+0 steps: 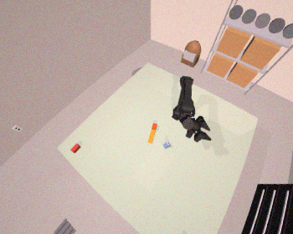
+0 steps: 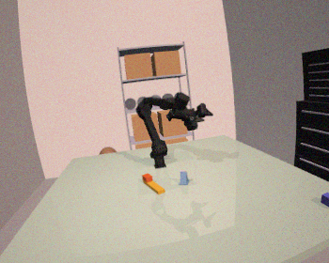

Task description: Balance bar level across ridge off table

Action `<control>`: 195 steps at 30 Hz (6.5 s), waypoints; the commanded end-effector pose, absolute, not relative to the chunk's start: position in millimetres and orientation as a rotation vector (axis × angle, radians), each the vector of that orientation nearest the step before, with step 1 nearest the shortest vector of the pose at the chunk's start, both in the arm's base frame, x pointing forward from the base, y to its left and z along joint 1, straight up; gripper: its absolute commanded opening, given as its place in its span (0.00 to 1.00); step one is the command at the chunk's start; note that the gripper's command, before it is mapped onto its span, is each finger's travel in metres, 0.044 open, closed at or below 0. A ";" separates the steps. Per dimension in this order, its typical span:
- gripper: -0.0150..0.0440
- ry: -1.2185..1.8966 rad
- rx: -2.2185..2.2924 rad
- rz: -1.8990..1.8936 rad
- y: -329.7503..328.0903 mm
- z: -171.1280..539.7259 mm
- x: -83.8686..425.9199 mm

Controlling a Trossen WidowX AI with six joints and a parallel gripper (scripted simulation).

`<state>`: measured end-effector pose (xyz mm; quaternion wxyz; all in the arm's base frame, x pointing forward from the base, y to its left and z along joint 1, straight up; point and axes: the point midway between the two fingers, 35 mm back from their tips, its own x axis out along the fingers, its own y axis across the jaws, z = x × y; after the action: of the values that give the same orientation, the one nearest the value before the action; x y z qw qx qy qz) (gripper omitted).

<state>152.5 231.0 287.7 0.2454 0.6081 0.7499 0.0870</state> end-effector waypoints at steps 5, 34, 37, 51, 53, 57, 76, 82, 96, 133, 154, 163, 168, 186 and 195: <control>0.79 1.951 1.638 0.258 226.8 281.3 166.4; 0.79 1.389 1.156 0.239 154.5 223.1 260.0; 0.79 1.359 1.086 0.227 143.9 217.1 266.6; 0.79 1.282 0.731 0.172 89.7 190.8 288.4; 0.79 1.280 0.678 0.165 81.5 187.3 290.2; 0.79 1.281 0.571 0.155 64.7 180.6 293.0; 0.79 1.383 0.062 0.164 -16.6 155.0 289.8; 0.79 1.442 -0.093 0.195 -42.0 149.4 283.7; 0.79 1.528 -0.277 0.259 -72.8 143.0 273.2; 0.79 1.529 -0.277 0.259 -73.4 47.5 275.4; 0.49 1.528 -0.267 0.259 -72.3 47.7 275.5; 0.25 1.528 -0.268 0.259 -72.7 53.9 276.7; 0.25 1.527 -0.269 0.259 -73.3 66.4 278.5; 0.25 1.528 -0.273 0.259 -74.1 112.6 279.9; 0.25 1.528 -0.275 0.259 -73.7 136.0 277.4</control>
<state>277.0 -72.7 124.0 0.7027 -0.1185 0.6915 0.1183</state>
